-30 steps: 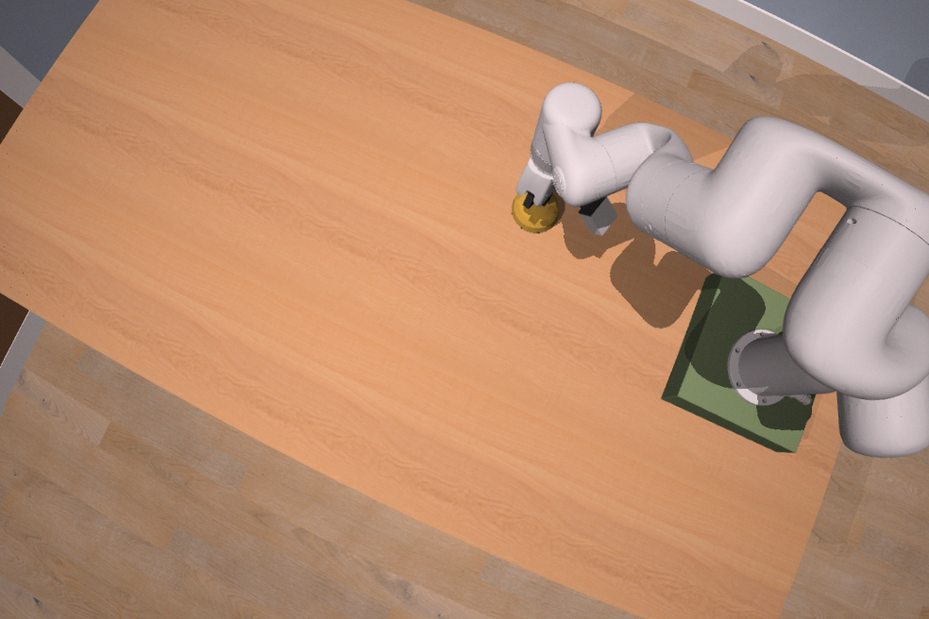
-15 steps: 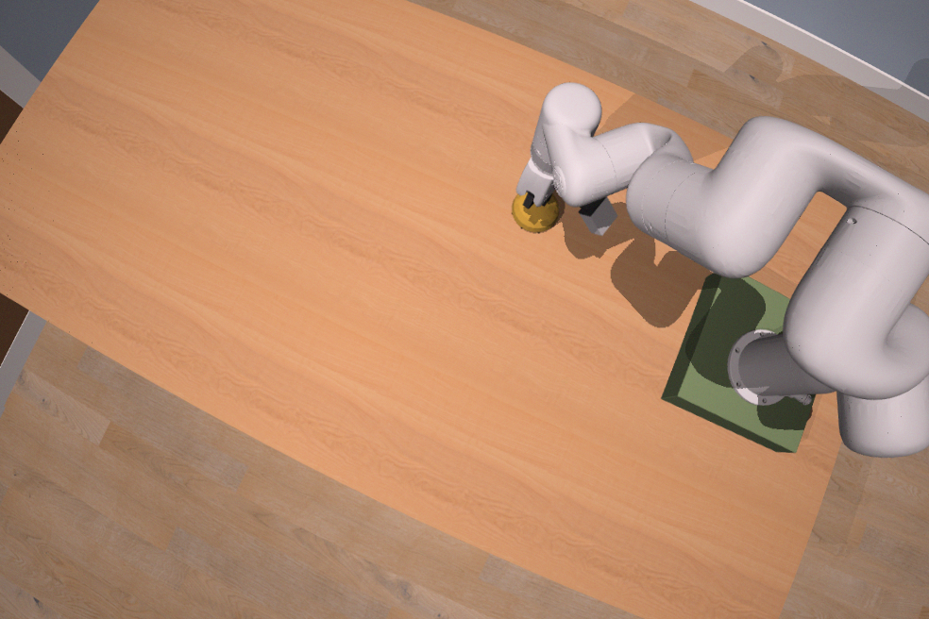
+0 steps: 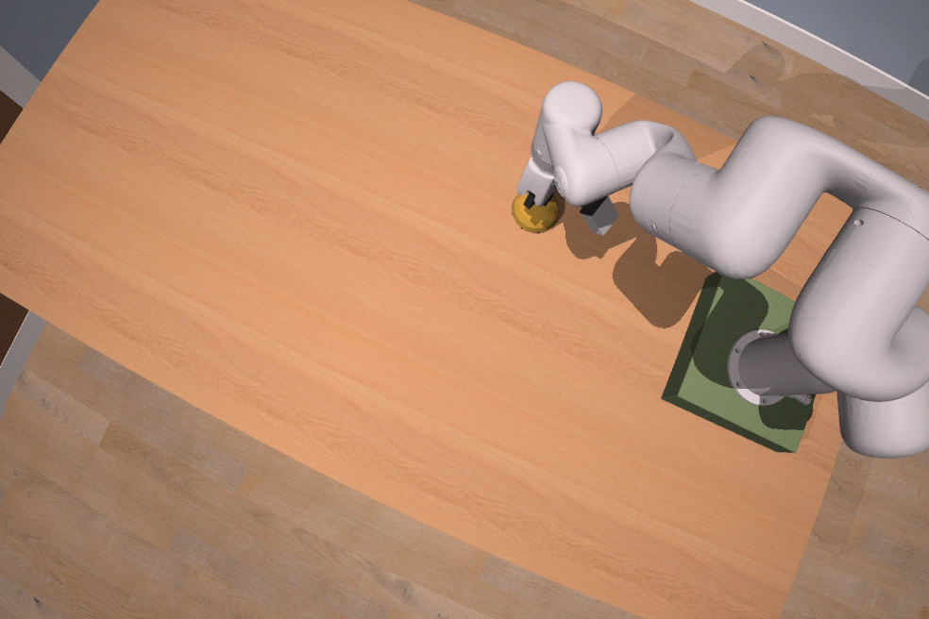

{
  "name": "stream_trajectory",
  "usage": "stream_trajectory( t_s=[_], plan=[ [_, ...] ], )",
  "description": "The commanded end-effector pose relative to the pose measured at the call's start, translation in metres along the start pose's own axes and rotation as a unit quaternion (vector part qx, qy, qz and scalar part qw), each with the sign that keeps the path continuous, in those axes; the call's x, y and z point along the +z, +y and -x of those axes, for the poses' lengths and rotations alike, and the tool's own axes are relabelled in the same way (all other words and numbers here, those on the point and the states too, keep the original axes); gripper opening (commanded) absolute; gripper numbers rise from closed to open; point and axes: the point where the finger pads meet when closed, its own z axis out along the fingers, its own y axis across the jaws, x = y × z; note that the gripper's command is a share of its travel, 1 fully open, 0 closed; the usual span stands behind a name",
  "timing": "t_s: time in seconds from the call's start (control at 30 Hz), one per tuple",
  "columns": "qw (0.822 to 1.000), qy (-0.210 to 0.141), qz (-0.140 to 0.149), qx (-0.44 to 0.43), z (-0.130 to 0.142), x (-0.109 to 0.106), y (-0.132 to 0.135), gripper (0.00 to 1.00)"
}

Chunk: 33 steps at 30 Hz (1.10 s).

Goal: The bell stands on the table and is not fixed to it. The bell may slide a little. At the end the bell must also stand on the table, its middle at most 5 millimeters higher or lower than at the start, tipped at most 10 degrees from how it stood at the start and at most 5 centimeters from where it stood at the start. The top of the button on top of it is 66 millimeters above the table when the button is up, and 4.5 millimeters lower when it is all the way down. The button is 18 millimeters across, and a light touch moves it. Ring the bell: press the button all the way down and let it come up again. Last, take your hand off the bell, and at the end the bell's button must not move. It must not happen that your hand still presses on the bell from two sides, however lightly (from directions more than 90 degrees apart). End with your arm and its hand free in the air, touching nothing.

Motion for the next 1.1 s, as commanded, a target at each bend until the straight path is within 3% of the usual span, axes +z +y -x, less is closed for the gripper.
stream_trajectory(
  t_s=[0.0,0.53,1.07],
  plan=[
    [1.0,-0.003,0.001,0.001,0.002,-0.01,-0.001,0.0],
    [1.0,-0.003,0.001,0.001,0.002,-0.051,-0.001,0.0],
    [1.0,-0.003,0.001,0.001,0.002,-0.064,-0.001,0.0]
  ],
)
